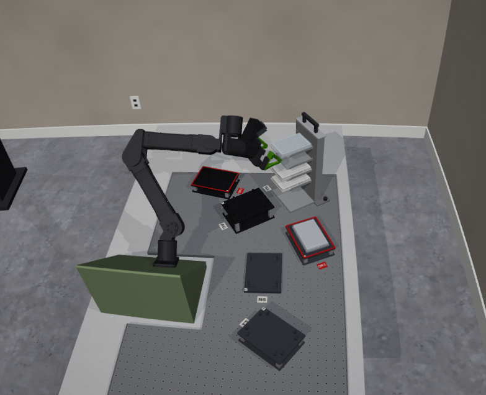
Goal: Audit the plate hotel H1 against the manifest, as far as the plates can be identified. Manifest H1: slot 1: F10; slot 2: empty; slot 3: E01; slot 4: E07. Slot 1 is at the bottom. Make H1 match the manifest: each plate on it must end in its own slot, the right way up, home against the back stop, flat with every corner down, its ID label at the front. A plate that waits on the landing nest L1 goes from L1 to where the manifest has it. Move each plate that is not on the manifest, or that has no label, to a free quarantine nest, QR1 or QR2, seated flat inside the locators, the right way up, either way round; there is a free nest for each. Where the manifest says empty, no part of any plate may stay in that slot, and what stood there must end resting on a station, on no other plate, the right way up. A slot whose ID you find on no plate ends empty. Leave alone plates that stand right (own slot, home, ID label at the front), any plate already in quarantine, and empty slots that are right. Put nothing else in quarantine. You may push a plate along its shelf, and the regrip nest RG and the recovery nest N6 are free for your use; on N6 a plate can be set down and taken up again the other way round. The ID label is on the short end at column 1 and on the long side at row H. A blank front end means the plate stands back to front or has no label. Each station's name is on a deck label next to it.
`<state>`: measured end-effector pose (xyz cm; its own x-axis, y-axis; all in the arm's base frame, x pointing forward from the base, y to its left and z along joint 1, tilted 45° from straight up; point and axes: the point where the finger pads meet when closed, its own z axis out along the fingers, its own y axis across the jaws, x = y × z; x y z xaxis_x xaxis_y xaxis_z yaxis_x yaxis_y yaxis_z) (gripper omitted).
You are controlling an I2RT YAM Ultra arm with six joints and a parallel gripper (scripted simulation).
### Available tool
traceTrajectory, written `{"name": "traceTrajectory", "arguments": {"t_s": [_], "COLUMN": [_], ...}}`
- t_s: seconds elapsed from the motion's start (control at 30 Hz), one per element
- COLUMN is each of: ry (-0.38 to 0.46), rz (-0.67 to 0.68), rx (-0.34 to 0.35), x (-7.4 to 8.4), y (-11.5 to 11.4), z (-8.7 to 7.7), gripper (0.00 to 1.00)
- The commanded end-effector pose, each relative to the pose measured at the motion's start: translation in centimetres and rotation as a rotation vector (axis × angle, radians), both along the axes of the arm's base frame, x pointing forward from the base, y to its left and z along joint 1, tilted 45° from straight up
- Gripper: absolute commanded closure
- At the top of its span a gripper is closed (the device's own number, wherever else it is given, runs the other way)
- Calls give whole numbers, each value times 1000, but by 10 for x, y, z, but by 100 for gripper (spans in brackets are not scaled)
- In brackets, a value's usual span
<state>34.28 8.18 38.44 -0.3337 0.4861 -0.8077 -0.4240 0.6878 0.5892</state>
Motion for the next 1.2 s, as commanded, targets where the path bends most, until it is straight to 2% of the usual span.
{"name": "traceTrajectory", "arguments": {"t_s": [0.0,0.47,0.87,0.9,1.17], "ry": [-24,-24,-24,-24,-24], "rz": [-22,-22,-22,-22,-22], "rx": [-1,-1,-1,-1,-1], "x": [3,18,18,18,18], "y": [-4,0,0,0,0], "z": [11,17,17,17,17], "gripper": [0,0,0,14,14]}}
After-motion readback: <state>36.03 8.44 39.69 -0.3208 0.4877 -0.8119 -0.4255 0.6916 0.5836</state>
